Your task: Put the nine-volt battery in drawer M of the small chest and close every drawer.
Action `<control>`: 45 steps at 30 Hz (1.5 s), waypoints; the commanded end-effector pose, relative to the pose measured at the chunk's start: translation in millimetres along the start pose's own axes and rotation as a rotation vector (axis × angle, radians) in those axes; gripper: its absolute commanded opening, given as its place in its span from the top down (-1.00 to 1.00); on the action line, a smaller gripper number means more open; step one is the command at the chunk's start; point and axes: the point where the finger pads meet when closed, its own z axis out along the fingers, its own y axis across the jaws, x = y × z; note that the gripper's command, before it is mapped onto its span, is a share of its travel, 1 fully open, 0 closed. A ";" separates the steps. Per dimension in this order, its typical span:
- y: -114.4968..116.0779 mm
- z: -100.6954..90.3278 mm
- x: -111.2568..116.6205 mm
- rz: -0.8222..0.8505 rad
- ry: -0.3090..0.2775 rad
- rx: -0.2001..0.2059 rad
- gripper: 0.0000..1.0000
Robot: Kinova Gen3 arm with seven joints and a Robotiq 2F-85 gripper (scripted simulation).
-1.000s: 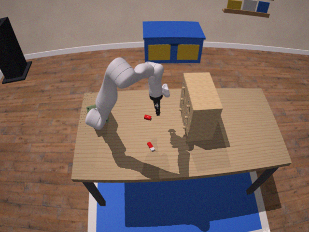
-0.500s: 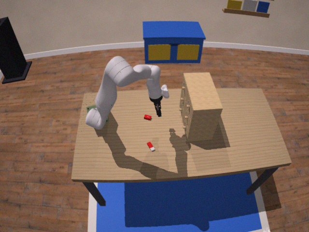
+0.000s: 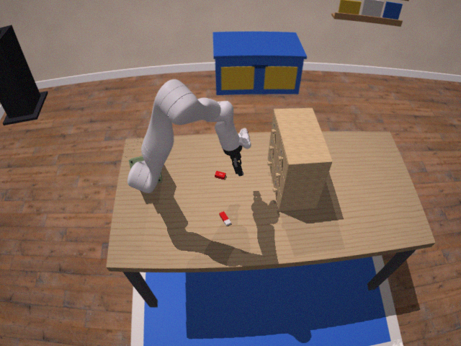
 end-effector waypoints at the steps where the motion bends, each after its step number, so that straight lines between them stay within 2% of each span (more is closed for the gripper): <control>1: -0.5 2.7 -1.9 -0.010 0.018 -0.005 -1.00; 26: -0.6 28.8 9.2 -0.010 0.191 -0.004 -1.00; 45: -0.7 43.4 15.5 -0.010 0.289 -0.003 -1.00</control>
